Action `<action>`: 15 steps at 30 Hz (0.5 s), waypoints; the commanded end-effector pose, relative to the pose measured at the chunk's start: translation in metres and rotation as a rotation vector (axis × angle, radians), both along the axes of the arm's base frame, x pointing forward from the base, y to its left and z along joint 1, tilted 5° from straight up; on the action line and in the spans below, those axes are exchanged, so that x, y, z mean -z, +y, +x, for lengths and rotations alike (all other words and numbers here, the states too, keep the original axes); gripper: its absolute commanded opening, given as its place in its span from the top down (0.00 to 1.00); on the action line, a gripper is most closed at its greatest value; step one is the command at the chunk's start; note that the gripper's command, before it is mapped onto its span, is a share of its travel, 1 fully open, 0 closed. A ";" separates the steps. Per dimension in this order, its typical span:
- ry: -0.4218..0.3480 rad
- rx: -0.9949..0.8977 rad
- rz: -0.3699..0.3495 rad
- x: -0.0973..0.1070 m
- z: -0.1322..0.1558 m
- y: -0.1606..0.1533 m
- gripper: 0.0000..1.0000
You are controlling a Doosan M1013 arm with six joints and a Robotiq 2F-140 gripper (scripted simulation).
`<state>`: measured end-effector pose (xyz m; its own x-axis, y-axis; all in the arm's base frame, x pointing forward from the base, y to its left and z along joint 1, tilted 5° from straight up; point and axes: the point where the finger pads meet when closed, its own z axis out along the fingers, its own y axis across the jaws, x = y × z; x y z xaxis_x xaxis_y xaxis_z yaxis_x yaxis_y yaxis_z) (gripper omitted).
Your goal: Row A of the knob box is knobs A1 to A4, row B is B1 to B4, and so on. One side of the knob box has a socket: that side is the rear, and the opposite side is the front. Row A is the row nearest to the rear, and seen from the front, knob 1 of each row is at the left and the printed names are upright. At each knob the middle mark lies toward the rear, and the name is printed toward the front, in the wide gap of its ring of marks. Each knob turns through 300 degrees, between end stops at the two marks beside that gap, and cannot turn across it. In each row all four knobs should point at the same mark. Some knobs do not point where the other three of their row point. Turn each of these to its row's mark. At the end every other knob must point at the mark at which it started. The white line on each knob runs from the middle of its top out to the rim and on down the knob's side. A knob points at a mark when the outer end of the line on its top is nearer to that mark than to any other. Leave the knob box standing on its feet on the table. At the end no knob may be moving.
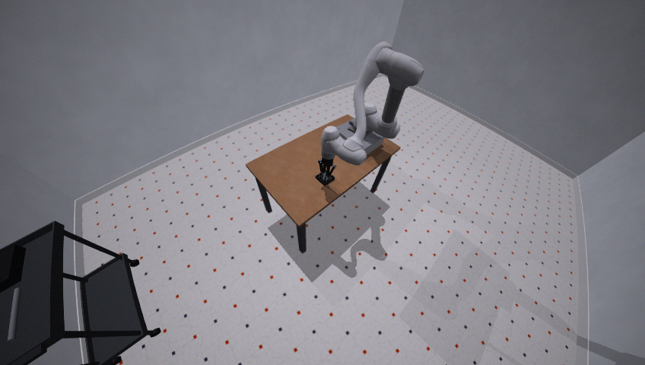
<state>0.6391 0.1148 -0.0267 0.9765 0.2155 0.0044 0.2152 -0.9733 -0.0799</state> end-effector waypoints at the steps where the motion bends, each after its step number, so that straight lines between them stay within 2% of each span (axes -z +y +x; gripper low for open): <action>1: 0.000 0.000 0.000 0.002 0.000 0.000 0.88; 15: 0.000 0.000 0.000 0.015 0.000 0.001 0.88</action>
